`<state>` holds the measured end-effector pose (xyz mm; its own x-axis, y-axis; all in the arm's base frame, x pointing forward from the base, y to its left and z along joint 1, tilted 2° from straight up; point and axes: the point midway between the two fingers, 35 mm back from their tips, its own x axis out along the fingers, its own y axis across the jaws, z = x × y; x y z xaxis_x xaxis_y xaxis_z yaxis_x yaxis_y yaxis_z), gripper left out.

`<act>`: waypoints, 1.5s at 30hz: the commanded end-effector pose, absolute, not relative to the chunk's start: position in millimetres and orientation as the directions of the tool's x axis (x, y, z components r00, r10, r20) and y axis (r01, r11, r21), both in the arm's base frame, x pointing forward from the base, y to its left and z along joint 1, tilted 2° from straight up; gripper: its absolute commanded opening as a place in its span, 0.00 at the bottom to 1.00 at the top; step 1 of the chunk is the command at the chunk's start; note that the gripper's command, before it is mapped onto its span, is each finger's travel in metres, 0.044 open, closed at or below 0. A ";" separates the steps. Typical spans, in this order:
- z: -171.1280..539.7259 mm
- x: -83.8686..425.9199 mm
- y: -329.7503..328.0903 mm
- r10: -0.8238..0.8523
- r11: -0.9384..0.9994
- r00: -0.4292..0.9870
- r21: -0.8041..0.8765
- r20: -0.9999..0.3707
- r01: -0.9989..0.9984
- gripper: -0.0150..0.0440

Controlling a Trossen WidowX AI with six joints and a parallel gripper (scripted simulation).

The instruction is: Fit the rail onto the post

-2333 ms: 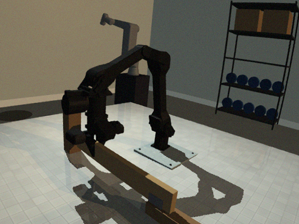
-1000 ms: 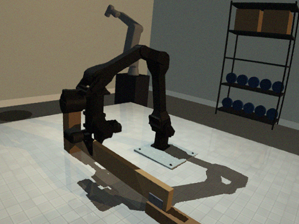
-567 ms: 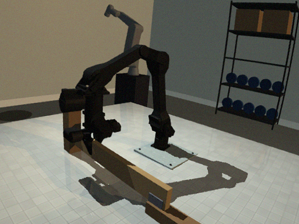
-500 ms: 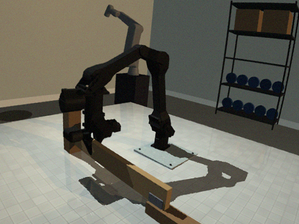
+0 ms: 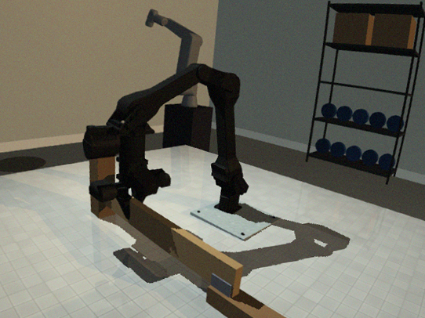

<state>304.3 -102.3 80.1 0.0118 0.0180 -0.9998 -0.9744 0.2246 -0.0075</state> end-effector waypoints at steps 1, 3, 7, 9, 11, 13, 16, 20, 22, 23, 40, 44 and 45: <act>80.4 304.6 -104.2 0.016 0.222 0.015 -0.011 -1.000 -0.975 0.25; 80.3 304.5 -104.8 0.016 0.222 0.015 -0.011 -1.000 -0.975 0.25; 80.4 304.2 -106.0 0.016 0.222 0.015 -0.011 -1.000 -0.975 0.25; 80.4 304.1 -106.5 0.016 0.222 0.015 -0.011 -1.000 -0.975 0.25; 80.5 303.9 -107.1 0.016 0.222 0.015 -0.011 -1.000 -0.975 0.25; 80.6 303.8 -107.7 0.016 0.222 0.015 -0.011 -1.000 -0.975 0.25; 80.7 303.6 -108.6 0.016 0.222 0.015 -0.011 -1.000 -0.975 0.25; 80.8 303.3 -109.8 0.015 0.222 0.015 -0.011 -1.000 -0.975 0.25; 80.9 303.2 -110.4 0.015 0.222 0.015 -0.011 -1.000 -0.975 0.25; 80.9 303.1 -110.7 0.015 0.222 0.015 -0.011 -1.000 -0.975 0.25; 80.1 302.5 -110.6 0.020 0.222 0.012 -0.008 -1.000 -0.975 0.39; 80.1 302.5 -110.6 0.020 0.222 0.012 -0.008 -1.000 -0.975 0.57; 80.1 302.5 -110.6 0.020 0.222 0.012 -0.008 -1.000 -0.975 0.61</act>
